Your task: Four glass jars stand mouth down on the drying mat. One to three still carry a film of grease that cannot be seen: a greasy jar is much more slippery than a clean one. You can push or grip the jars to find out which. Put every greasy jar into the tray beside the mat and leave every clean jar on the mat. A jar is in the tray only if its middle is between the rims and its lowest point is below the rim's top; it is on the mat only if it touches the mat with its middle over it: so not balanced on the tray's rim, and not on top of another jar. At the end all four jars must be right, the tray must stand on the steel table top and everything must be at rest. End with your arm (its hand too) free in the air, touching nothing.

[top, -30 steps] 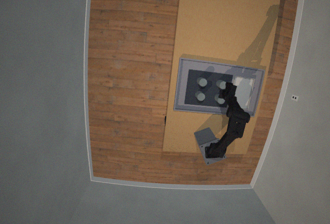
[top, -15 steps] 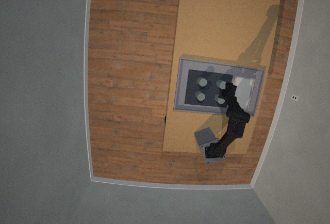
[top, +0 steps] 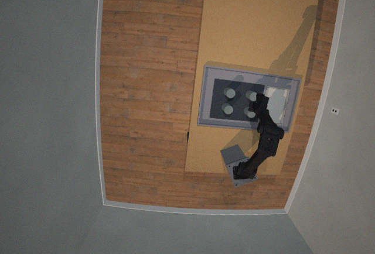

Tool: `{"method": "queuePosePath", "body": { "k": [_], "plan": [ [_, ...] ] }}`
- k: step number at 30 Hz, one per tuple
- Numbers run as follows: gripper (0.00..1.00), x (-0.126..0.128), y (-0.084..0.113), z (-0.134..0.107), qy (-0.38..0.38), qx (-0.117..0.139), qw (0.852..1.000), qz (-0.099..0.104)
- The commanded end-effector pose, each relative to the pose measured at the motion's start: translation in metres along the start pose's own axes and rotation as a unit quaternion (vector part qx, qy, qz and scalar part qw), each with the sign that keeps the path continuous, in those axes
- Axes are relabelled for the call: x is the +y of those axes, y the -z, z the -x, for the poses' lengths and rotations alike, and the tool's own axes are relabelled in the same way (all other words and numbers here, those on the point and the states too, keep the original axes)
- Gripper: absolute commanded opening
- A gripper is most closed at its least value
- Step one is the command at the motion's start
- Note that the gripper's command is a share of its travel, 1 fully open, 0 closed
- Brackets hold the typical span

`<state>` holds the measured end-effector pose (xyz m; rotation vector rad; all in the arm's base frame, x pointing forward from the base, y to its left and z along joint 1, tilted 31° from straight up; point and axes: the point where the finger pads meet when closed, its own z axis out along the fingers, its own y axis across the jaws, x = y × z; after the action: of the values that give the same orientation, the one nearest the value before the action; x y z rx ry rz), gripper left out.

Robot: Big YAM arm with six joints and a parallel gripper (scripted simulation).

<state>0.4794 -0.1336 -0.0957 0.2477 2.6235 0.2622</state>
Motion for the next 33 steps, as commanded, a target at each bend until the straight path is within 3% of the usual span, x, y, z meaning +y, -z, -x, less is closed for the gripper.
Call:
{"method": "queuePosePath", "body": {
  "k": [1, 33],
  "plan": [
    [0.00, 0.0055, -0.0031, 0.0033, 0.001, -0.002, 1.000, 0.001],
    [0.00, 0.0055, -0.0030, 0.0070, 0.001, -0.002, 1.000, 0.001]
  ]
}}
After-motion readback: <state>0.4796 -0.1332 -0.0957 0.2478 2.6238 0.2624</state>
